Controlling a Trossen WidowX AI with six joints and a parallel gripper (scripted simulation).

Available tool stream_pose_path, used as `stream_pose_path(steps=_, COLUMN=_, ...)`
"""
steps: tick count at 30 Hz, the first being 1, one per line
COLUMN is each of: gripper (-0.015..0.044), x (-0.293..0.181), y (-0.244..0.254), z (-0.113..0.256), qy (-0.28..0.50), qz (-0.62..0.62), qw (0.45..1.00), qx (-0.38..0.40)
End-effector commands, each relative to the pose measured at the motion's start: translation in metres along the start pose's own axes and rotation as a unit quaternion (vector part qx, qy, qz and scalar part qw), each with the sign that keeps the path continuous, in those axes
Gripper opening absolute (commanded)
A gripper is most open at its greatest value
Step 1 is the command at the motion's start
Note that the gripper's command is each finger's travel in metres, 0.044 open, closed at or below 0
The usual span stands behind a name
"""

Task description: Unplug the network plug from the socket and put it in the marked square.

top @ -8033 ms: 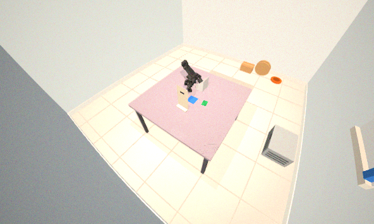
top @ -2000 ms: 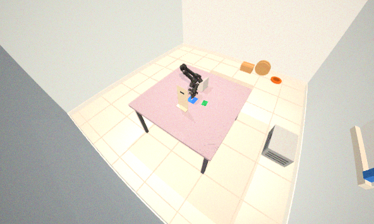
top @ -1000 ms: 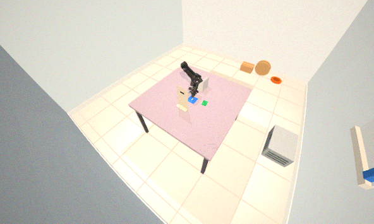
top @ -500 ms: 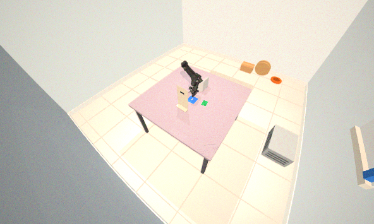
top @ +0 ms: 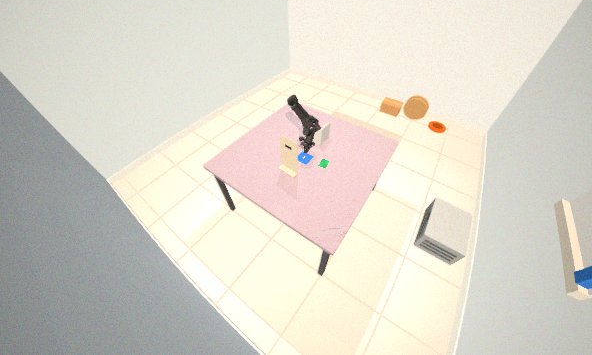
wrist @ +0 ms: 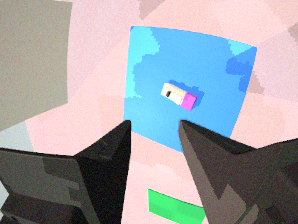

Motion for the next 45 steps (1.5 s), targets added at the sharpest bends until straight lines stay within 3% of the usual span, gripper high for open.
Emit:
stream_pose_path(steps=1, gripper=0.0156, x=0.0, y=0.003, z=0.002, qy=-0.002, qz=-0.004, qw=1.0, qx=0.001)
stream_pose_path(steps=45, gripper=0.0156, x=-0.003, y=0.025, z=0.038, qy=-0.001, qz=-0.004, qw=1.0, qx=0.001)
Point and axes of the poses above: the point midway between the two fingers, 35 mm back from their tips, its own z axis back along the fingers, its own y axis across the jaws, x = y × z, the point moved 6 cm from there along z, back along the fingers, and after that the axes turned 4 degrees about -z, right-handed, at the moved point
